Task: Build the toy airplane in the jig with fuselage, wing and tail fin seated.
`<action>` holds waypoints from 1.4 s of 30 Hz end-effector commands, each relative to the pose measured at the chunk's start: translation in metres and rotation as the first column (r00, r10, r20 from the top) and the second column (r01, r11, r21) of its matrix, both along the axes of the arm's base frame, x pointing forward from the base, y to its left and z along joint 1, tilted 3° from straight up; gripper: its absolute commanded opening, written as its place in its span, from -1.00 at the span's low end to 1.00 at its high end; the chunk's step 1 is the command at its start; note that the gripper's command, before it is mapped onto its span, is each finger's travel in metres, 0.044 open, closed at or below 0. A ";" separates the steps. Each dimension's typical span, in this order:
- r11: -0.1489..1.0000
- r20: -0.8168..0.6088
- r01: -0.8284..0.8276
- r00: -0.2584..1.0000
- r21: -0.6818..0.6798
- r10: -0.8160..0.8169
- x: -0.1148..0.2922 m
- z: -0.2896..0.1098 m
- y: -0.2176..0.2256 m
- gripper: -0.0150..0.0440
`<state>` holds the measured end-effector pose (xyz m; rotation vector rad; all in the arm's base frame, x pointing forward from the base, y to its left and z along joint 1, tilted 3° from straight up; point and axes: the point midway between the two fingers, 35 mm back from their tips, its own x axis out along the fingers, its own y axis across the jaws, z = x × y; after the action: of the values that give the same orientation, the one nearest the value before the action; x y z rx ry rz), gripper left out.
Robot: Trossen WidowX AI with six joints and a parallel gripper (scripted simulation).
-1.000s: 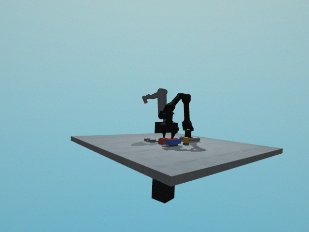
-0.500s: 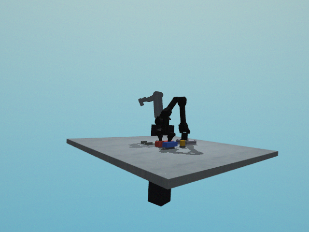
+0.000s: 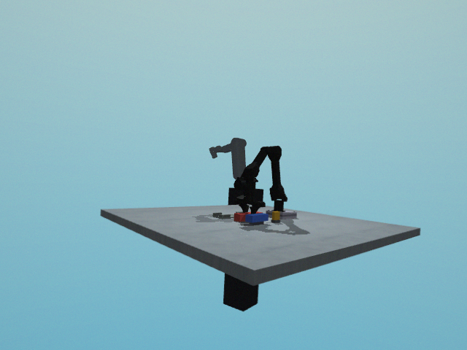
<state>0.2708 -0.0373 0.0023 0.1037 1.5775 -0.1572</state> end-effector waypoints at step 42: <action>1.000 0.005 0.003 1.000 -0.002 -0.003 0.009 0.100 0.002 -0.49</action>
<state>0.2796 -0.0362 0.0899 0.1086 1.5868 -0.1726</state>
